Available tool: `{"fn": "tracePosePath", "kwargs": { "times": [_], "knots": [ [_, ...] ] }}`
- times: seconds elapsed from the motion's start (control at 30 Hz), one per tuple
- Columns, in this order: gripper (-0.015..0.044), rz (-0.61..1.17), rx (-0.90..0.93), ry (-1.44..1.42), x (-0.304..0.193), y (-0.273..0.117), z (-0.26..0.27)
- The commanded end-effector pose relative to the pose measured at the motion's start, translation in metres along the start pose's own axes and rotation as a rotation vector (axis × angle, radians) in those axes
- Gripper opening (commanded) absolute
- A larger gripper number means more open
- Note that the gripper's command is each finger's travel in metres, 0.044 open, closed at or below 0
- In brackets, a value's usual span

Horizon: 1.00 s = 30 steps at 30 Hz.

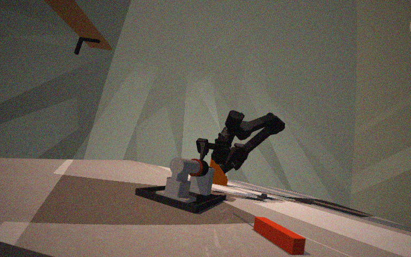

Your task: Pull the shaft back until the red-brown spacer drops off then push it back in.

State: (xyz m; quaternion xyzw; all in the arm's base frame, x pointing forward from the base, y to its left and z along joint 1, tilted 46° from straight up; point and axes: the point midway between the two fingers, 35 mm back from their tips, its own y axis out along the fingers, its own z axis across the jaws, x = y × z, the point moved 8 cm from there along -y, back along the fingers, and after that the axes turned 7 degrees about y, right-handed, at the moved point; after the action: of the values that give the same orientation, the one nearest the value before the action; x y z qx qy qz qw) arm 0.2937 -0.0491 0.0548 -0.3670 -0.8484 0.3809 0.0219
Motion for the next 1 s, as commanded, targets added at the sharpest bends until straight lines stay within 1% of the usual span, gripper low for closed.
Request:
{"fn": "tracePosePath", "kwargs": {
  "times": [0.0, 0.5, 0.63, 0.77, 0.97],
  "knots": [
    [0.0440, 0.000, -0.004, -0.005, 0.000, 0.000, 0.000],
    [0.0440, 0.006, -0.003, -0.006, 0.001, 0.000, 0.000],
    [0.0440, 0.126, -0.006, -0.011, 0.017, 0.008, 0.005],
    [0.0440, 0.252, -0.034, -0.004, 0.034, 0.007, 0.005],
    [0.0440, 0.258, -0.036, -0.003, 0.034, 0.007, 0.005]
  ]
}}
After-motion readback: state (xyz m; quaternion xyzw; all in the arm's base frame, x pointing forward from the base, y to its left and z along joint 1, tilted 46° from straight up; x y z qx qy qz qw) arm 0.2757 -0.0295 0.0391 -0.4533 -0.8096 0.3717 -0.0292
